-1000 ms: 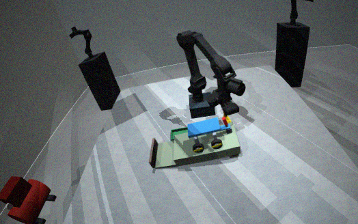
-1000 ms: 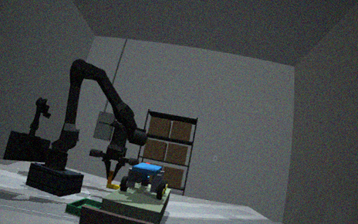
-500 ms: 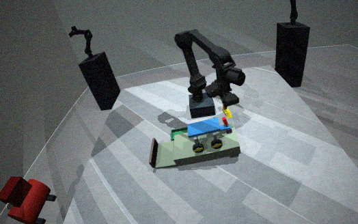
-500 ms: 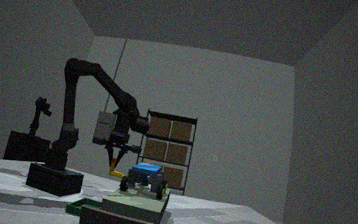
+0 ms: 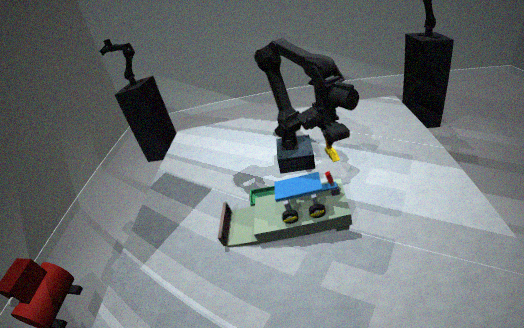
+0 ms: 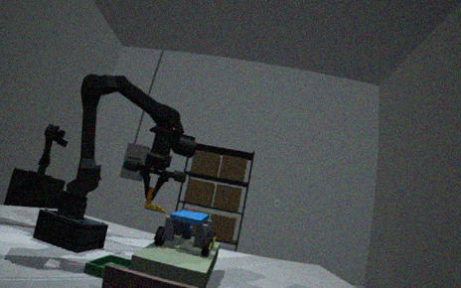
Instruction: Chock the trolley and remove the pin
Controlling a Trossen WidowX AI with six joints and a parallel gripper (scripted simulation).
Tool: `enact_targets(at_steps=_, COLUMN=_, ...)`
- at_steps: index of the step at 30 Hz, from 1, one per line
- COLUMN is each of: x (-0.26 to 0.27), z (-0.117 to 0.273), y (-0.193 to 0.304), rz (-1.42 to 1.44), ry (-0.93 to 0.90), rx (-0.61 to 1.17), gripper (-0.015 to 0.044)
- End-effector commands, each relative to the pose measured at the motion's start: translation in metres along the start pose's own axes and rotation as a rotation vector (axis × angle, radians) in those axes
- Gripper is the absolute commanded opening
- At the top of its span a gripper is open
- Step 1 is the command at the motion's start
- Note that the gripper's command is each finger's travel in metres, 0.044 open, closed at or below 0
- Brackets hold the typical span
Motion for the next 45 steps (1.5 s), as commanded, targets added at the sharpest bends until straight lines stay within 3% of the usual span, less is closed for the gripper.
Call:
enact_targets(at_steps=1, x=0.0008, z=0.009, y=-0.0003, rz=0.003, ry=-0.003, rx=-0.002, gripper=0.0)
enact_targets(at_steps=8, x=0.0008, z=0.009, y=-0.0003, rz=0.048, ry=-0.003, rx=-0.002, gripper=0.0)
enact_targets(at_steps=45, x=0.0012, z=0.0091, y=-0.0003, rz=1.317, ry=0.002, rx=0.0, gripper=0.0)
Point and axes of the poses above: the point midway between the two fingers, 35 mm back from their tips, its own z axis back along the fingers, its own x axis across the jaws, y = z × x, the point moved 6 cm from there along z, back along the fingers, and after that the axes turned 12 degrees about -z, right-handed, at the moved point
